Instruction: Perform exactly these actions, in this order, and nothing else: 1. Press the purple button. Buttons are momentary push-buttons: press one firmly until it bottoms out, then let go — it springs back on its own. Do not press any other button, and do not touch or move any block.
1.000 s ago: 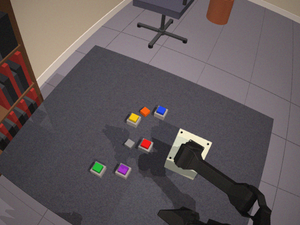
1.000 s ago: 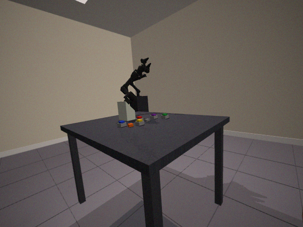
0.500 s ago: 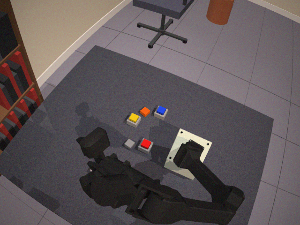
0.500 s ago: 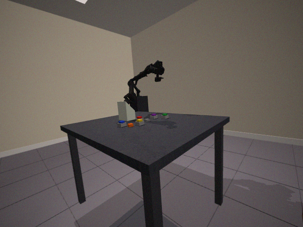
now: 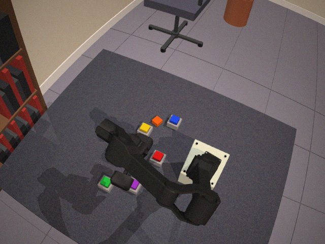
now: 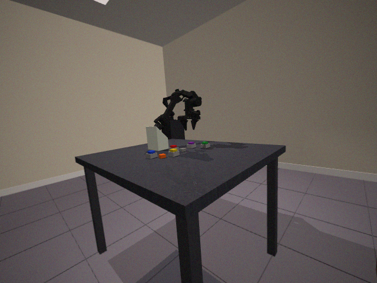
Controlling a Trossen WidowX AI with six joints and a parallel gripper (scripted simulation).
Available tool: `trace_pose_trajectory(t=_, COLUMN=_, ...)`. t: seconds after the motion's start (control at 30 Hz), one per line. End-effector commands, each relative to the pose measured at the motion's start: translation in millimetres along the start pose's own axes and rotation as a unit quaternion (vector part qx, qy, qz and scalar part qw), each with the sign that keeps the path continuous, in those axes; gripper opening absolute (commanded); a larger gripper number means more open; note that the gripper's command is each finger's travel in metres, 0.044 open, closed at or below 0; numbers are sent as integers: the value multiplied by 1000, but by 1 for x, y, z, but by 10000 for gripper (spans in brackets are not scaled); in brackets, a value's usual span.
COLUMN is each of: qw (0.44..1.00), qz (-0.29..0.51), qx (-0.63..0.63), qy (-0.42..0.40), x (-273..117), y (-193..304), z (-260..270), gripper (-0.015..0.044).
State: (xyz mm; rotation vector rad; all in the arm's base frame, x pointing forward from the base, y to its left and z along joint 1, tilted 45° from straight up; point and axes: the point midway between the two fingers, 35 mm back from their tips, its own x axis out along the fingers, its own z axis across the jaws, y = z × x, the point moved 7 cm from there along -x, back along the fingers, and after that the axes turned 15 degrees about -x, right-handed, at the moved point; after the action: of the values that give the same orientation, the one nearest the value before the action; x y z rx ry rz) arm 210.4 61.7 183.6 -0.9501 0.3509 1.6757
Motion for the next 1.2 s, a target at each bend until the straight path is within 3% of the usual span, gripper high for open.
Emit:
trace_pose_trajectory(t=0.0, qw=999, qz=1, qx=29, qy=-24, x=3, y=2, z=0, gripper=400)
trace_pose_trajectory(t=0.07, qw=999, qz=1, qx=29, qy=-24, x=3, y=2, z=0, gripper=400)
trace_pose_trajectory(t=0.3, qw=999, qz=0, qx=29, qy=-25, x=63, y=2, z=3, gripper=216)
trace_pose_trajectory(t=0.57, qw=999, qz=0, qx=29, qy=-25, x=64, y=2, z=4, gripper=20)
trace_pose_trajectory(t=1.17, qw=999, qz=0, qx=29, qy=-25, x=80, y=1, z=4, gripper=20)
